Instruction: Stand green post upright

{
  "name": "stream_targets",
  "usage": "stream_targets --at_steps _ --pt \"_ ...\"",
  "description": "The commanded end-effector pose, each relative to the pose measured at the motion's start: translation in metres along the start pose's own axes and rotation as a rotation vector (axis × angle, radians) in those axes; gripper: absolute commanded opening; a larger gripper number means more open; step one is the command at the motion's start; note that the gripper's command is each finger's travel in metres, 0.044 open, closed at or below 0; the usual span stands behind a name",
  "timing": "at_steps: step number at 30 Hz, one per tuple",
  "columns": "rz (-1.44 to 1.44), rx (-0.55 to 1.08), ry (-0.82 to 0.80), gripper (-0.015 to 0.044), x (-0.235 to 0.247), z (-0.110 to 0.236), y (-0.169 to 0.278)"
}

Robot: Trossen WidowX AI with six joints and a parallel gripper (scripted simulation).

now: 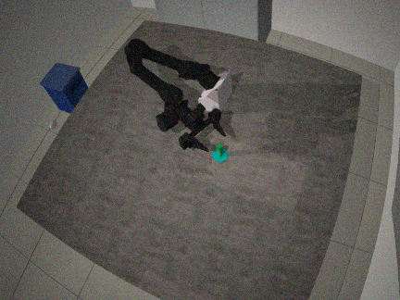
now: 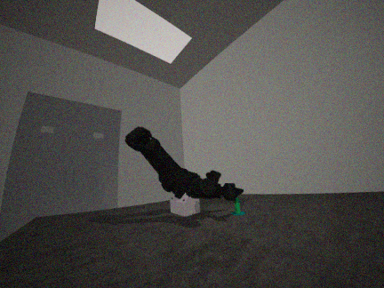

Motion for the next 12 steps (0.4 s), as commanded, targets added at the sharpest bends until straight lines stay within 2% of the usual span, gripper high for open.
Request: stream_targets --at_steps 1,9,12 --pt "-0.009 0.000 -0.004 0.0400 -0.001 0.003 -0.019" --pt "-0.008 -0.012 0.006 0.0400 -0.003 0.007 -0.045" --pt "-0.058 0.041 -0.059 0.0400 -0.009 -0.003 -0.046"
Point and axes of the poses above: the point midway between the two fingers, 35 mm back from their tips, its own z axis back along the fingers, its own x axis across the jaws, y = z × x, the point moved 8 cm from there along z, back along the fingers, and after that the axes turned 15 degrees about z, right-handed, at the moved point
